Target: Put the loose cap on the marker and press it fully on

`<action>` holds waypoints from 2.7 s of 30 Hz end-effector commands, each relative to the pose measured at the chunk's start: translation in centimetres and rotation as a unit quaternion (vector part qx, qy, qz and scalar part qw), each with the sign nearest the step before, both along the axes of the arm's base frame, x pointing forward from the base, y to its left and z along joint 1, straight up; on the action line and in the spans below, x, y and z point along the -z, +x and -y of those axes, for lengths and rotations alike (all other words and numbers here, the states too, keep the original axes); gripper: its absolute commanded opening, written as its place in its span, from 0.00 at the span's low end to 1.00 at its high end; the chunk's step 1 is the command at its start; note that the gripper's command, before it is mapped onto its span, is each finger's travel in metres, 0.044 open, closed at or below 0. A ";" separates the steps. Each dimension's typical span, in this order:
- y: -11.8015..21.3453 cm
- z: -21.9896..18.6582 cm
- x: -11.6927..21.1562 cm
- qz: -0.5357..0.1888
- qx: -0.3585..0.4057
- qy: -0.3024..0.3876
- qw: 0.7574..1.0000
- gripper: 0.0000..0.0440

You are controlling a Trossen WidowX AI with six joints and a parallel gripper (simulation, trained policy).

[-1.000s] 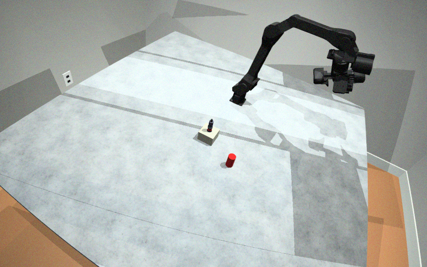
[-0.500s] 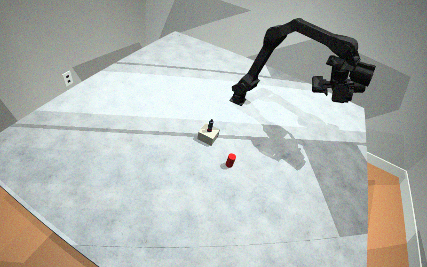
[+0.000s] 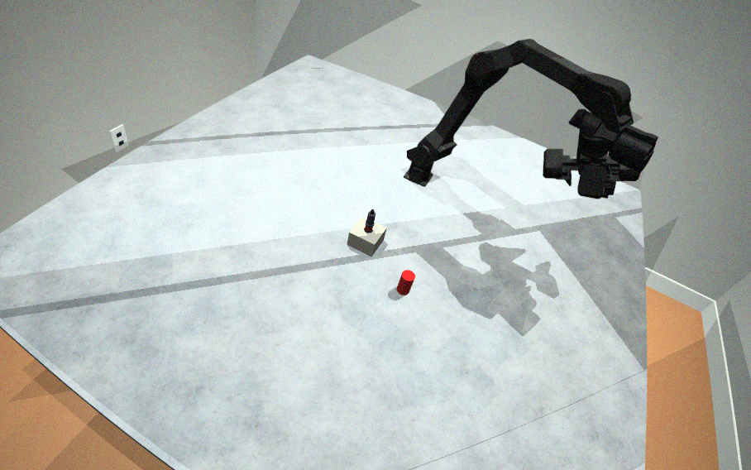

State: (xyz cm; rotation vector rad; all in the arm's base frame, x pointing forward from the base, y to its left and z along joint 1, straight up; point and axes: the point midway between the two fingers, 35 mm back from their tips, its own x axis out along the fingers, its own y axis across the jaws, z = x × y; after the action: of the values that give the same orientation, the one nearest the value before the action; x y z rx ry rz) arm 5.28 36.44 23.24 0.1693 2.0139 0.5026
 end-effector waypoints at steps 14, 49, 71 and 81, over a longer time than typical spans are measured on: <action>6.3 0.8 1.6 0.030 0.027 -0.007 0.999 0.74; 19.5 6.8 4.7 0.090 0.093 -0.035 0.991 0.74; 26.6 14.1 6.4 0.135 0.124 -0.076 0.980 0.73; 29.1 17.5 7.1 0.155 0.130 -0.099 0.974 0.73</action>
State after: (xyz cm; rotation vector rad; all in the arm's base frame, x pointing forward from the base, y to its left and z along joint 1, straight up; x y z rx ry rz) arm 33.66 19.95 16.26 0.2269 1.7050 0.1621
